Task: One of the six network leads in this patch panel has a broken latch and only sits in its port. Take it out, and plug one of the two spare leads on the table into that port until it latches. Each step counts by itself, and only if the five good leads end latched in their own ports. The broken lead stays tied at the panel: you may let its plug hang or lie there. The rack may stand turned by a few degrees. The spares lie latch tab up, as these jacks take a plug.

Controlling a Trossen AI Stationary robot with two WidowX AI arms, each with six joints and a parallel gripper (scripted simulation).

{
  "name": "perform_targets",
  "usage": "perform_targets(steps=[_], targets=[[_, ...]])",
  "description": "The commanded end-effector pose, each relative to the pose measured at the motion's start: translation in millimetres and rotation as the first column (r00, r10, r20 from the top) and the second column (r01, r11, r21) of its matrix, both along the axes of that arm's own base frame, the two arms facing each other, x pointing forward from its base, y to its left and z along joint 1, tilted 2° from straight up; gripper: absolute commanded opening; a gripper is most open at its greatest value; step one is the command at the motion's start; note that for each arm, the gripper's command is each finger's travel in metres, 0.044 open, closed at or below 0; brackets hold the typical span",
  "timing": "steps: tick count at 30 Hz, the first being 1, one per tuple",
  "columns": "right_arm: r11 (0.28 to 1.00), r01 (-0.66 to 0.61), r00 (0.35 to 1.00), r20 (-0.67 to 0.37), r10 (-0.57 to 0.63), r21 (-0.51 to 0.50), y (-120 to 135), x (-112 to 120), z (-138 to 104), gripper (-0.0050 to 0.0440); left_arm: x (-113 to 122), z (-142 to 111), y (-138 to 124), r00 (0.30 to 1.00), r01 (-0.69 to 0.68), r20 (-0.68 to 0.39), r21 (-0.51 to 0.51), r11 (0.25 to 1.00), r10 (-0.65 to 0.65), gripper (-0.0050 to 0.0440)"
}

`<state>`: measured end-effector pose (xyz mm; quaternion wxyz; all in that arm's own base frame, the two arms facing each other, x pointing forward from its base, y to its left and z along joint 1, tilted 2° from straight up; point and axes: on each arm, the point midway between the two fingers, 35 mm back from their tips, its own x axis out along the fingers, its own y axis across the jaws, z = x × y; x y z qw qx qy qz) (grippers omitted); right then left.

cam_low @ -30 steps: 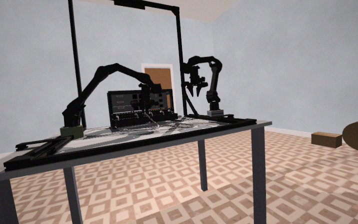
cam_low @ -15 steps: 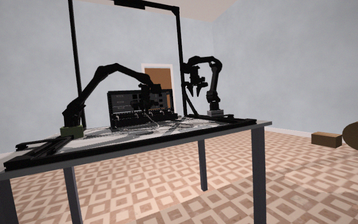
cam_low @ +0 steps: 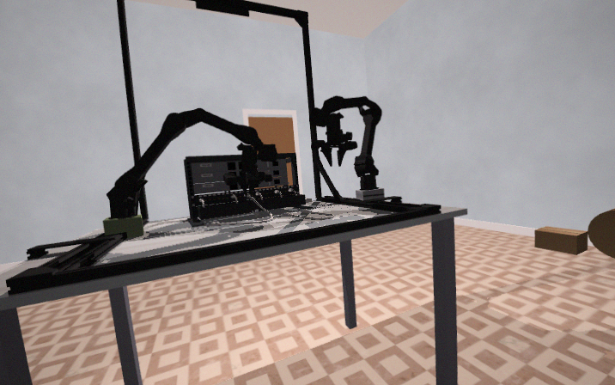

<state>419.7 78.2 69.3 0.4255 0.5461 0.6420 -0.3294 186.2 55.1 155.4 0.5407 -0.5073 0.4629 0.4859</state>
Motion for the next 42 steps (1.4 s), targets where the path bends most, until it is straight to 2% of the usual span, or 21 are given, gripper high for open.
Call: perform_targets(steps=[1, 42], targets=[[1.0, 0.002, 1.0, 0.0, -0.002, 0.004, 1, 0, 0, 0.0054, 0, 0, 0, 1.0, 0.0, 0.0, 0.0, 1.0, 0.0, 0.0176], [1.0, 0.002, 1.0, 0.0, -0.002, 0.004, 13, -3, 0, 0.0054, 0, 0, 0, 1.0, 0.0, 0.0, 0.0, 1.0, 0.0, 0.0176]])
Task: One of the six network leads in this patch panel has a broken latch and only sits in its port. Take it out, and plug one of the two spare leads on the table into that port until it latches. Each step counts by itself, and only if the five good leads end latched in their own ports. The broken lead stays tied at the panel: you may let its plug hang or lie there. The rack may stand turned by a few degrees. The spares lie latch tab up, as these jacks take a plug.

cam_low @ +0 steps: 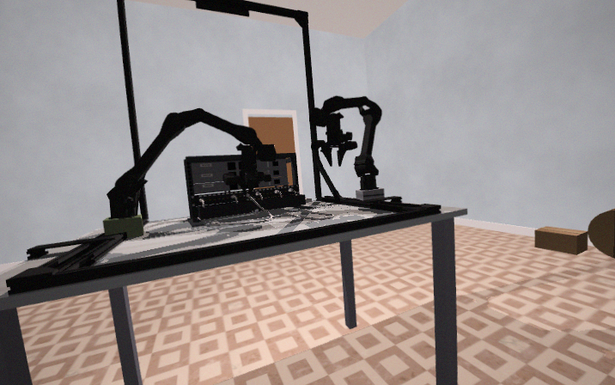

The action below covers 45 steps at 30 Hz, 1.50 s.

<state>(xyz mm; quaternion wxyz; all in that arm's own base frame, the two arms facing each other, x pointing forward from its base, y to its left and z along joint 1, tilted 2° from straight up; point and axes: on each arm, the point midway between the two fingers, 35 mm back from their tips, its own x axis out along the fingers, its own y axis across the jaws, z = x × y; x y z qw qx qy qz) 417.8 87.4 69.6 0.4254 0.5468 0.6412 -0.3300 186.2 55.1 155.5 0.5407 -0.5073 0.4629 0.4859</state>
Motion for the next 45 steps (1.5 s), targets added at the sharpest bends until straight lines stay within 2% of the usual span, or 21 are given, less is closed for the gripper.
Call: perform_targets(steps=[1, 45], targets=[[1.0, -0.001, 1.0, 0.0, 0.001, 0.005, 3.3, -0.7, 0.2, 0.0054, 0.0, 0.0, 0.0, 1.0, 0.0, 0.0, 0.0, 1.0, 0.0, 0.0176], [1.0, -0.001, 1.0, 0.0, 0.001, 0.005, 11.1, -2.6, 0.4, 0.0054, 0.0, 0.0, 0.0, 1.0, 0.0, 0.0, 0.0, 1.0, 0.0, 0.0176]])
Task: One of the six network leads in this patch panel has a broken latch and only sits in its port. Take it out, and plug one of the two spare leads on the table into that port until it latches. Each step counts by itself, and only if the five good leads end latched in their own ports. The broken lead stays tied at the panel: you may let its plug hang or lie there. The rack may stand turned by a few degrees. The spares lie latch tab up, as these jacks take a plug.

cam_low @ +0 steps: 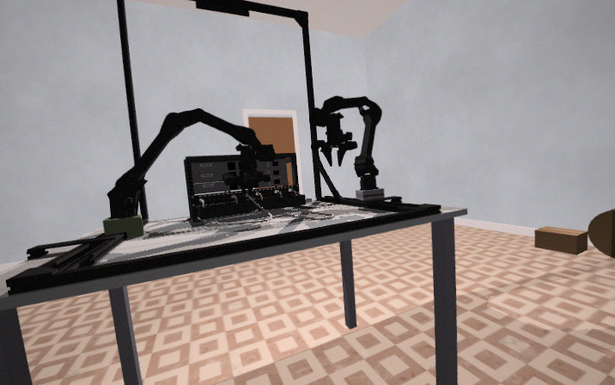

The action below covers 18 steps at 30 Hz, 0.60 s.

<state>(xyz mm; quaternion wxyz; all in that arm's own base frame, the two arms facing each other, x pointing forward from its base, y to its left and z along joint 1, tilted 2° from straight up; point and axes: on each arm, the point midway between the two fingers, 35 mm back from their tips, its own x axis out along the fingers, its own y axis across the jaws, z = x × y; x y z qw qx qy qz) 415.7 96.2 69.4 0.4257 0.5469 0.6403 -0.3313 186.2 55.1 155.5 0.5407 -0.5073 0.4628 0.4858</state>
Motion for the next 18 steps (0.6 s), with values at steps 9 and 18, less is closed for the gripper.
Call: perform_targets(steps=[9, 18], targets=[[1.0, -0.003, 1.0, 0.0, 0.003, 0.007, 6.2, -1.3, 0.8, 0.0054, 0.0, 0.0, 0.0, 1.0, 0.0, 0.0, 0.0, 1.0, 0.0, 0.0176], [1.0, -0.003, 1.0, 0.0, 0.003, 0.007, 6.2, -1.3, 0.8, 0.0054, 0.0, 0.0, 0.0, 1.0, 0.0, 0.0, 0.0, 1.0, 0.0, 0.0176]])
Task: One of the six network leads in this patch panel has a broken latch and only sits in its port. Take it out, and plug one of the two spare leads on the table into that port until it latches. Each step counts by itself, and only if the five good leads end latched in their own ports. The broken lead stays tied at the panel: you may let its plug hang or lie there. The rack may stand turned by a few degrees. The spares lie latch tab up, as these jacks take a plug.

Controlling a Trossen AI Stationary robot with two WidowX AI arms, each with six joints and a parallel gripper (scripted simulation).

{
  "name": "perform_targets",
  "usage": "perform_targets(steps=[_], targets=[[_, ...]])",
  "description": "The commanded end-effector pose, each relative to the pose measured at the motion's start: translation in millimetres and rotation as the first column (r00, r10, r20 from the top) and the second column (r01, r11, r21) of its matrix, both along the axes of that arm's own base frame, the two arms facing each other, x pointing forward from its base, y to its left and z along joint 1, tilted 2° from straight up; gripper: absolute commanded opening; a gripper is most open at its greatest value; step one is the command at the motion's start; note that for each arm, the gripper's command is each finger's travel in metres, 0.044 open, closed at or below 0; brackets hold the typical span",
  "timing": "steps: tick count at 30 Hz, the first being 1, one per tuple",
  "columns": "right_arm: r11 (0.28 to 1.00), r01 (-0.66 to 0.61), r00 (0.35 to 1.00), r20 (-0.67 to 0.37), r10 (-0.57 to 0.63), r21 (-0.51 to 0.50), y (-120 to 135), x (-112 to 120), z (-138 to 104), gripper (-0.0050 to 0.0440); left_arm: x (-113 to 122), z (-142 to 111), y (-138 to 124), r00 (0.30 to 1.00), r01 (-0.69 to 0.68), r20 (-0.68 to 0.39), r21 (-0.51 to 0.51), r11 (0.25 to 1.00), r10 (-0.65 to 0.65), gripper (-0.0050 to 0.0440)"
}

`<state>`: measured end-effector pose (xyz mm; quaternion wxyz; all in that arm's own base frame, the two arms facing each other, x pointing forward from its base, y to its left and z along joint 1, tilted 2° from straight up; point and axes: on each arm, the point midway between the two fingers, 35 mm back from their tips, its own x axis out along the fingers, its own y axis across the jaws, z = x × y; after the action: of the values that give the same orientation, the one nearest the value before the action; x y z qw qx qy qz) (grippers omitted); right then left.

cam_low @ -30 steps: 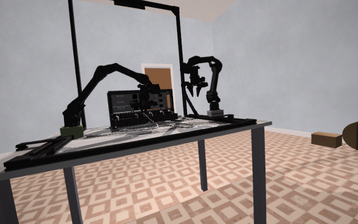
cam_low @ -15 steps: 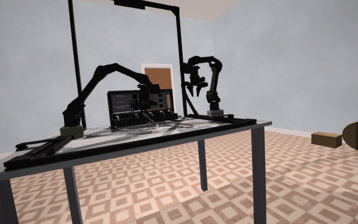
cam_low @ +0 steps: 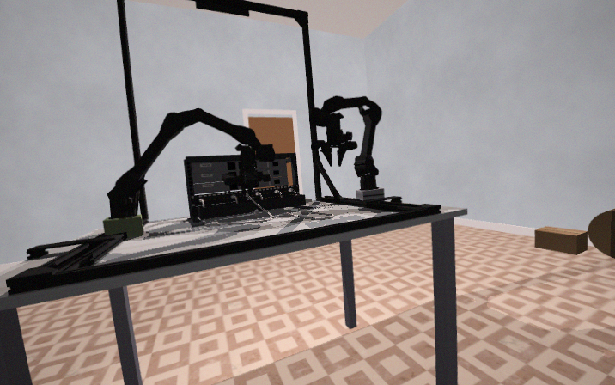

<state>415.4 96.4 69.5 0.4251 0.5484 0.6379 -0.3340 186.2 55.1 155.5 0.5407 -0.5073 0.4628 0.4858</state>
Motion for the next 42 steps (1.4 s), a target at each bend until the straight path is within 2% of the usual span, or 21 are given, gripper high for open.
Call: perform_targets(steps=[1, 42], targets=[[1.0, -0.01, 1.0, 0.001, 0.01, 0.01, 6, -1, 1, 0.0054, 0, 0, 0, 1.0, 0.0, 0.0, 0.0, 1.0, 0.0, 0.0176], [1.0, -0.01, 1.0, 0.001, 0.01, 0.01, 18, -3, 1, 0.0054, 0, 0, 0, 1.0, 0.0, 0.0, 0.0, 1.0, 0.0, 0.0176]])
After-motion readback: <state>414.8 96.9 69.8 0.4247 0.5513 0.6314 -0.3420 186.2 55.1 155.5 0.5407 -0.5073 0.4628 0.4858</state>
